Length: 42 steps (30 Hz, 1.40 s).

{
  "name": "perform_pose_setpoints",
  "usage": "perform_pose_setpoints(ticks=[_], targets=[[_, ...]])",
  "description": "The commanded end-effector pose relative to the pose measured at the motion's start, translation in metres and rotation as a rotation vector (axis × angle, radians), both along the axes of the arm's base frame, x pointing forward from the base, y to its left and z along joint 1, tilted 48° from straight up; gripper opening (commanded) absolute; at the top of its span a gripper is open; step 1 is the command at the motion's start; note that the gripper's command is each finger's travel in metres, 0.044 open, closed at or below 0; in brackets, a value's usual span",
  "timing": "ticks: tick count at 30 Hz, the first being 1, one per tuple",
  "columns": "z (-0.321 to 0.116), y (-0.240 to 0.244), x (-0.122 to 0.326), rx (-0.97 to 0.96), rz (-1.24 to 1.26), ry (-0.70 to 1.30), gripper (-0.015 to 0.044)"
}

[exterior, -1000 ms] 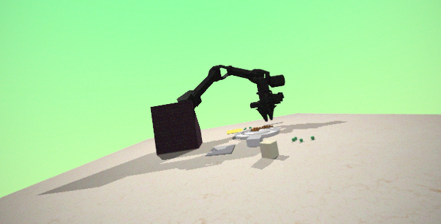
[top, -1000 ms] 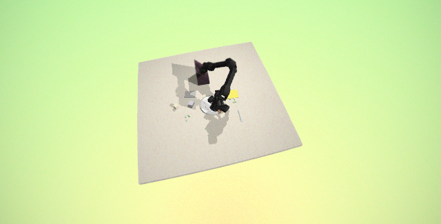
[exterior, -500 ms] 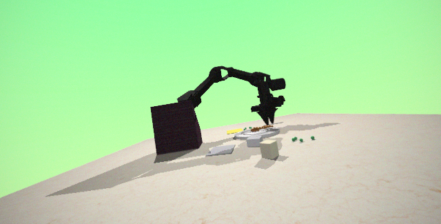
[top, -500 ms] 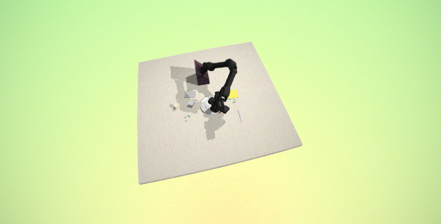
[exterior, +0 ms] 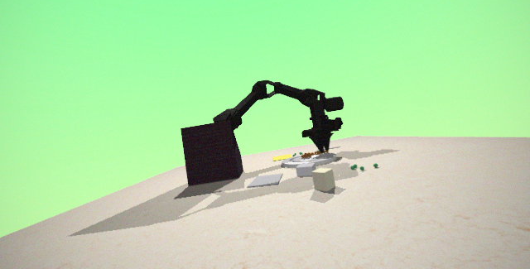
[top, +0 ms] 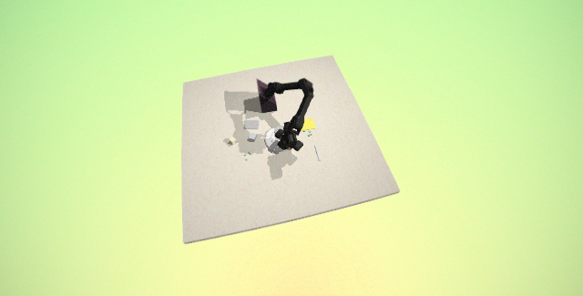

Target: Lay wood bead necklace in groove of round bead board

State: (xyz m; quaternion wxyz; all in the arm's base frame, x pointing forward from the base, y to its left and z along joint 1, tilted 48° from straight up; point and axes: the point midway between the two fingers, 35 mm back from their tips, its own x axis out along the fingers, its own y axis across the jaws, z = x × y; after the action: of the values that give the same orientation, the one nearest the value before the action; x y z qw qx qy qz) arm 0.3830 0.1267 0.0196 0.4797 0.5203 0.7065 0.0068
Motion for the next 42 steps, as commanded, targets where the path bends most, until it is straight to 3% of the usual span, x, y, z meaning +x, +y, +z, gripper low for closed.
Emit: perform_pose_setpoints(ticks=[1,22,42], targets=[[0.0,0.0,0.0,0.0,0.0,-0.001,0.014],[0.0,0.0,0.0,0.0,0.0,-0.001,0.0],[0.015,-0.018,0.0,0.001,-0.006,0.004,0.0]])
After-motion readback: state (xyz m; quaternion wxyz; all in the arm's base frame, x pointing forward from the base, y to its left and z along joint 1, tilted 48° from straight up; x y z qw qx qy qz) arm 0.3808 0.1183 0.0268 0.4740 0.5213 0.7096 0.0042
